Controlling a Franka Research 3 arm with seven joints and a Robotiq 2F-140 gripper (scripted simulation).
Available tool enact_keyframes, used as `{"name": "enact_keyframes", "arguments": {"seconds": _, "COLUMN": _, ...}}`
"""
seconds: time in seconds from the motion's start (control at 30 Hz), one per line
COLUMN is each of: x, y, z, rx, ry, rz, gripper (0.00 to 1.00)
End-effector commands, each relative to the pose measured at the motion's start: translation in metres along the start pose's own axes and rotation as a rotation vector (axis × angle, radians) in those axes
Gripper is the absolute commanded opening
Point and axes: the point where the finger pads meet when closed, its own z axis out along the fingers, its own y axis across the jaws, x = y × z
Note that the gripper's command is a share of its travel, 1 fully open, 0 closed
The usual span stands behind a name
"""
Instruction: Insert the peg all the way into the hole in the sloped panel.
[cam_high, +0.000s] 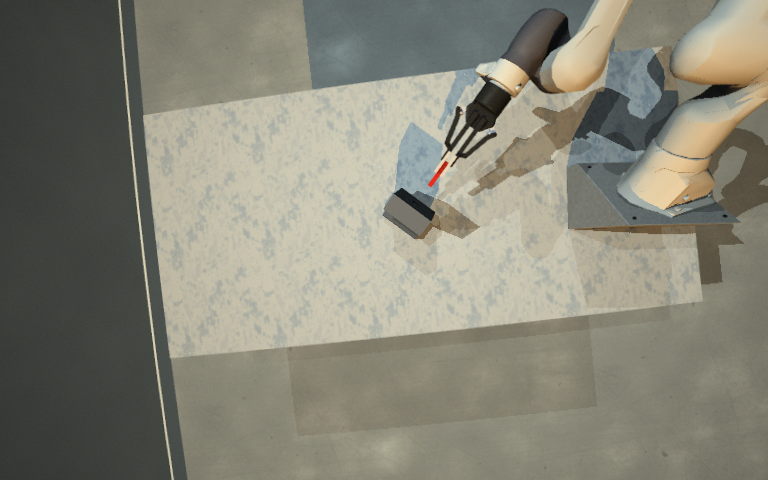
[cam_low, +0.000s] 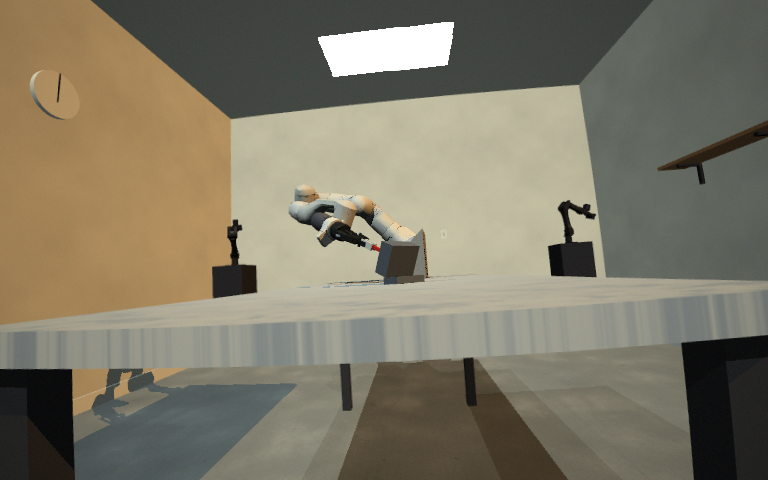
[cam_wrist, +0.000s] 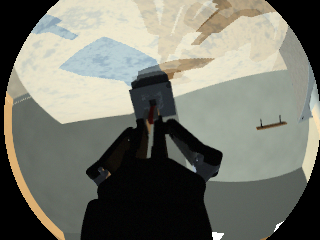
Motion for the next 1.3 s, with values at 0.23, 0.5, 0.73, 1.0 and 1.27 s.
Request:
{"name": "enact_keyframes", "arguments": {"seconds": 0.23, "x": 0.0, "y": -0.003, "z": 0.01, "rx": 0.007, "ry": -0.001, "rz": 0.002, "gripper": 0.0}}
{"name": "enact_keyframes", "arguments": {"seconds": 0.5, "x": 0.0, "y": -0.004, "z": 0.016, "rx": 0.008, "ry": -0.001, "rz": 0.002, "gripper": 0.0}}
{"name": "enact_keyframes", "arguments": {"seconds": 0.73, "x": 0.0, "y": -0.004, "z": 0.023, "rx": 0.008, "ry": -0.001, "rz": 0.001, "gripper": 0.0}}
{"name": "enact_keyframes", "arguments": {"seconds": 1.0, "x": 0.0, "y": -0.004, "z": 0.027, "rx": 0.008, "ry": -0.001, "rz": 0.001, "gripper": 0.0}}
{"name": "enact_keyframes", "arguments": {"seconds": 1.27, "x": 0.0, "y": -0.004, "z": 0.033, "rx": 0.008, "ry": 0.0, "rz": 0.001, "gripper": 0.0}}
